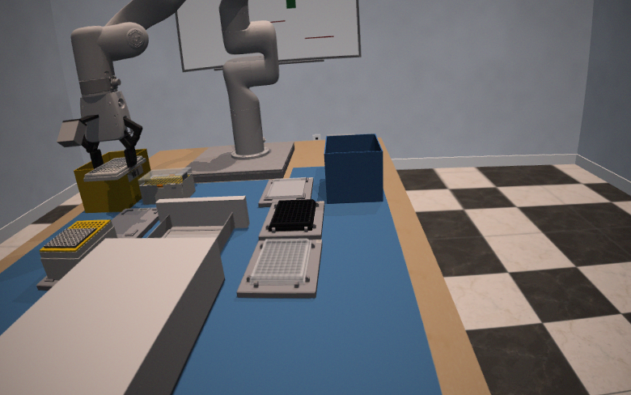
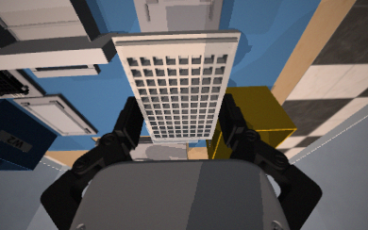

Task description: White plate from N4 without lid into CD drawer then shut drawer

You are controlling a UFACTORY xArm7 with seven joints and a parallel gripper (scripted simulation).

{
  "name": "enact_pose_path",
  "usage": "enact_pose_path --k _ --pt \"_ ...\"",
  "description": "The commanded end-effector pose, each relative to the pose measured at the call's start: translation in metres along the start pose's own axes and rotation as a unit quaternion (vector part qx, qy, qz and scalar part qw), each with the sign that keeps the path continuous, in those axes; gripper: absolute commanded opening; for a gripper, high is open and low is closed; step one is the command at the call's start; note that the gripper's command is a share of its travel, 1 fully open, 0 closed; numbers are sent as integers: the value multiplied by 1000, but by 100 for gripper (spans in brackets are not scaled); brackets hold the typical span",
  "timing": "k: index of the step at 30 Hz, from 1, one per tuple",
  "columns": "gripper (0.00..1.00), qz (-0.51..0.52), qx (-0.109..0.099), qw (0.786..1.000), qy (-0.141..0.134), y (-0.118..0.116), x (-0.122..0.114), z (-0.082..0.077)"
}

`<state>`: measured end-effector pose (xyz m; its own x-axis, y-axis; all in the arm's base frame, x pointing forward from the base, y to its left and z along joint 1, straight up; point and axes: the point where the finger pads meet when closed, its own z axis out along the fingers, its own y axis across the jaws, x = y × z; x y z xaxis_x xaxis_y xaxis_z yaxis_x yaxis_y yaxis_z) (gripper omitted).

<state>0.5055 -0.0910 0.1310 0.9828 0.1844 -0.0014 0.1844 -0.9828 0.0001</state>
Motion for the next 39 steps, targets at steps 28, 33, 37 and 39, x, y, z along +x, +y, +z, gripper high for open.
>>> enact_pose_path --k 28,33,37,39 --pt "0 -263 -1 965 2 -38 20 -6" --pt "0 -343 -1 939 2 -50 26 -6" --pt "0 -405 -1 914 2 -60 30 -6" --pt "0 -435 -2 900 2 -64 33 -6"
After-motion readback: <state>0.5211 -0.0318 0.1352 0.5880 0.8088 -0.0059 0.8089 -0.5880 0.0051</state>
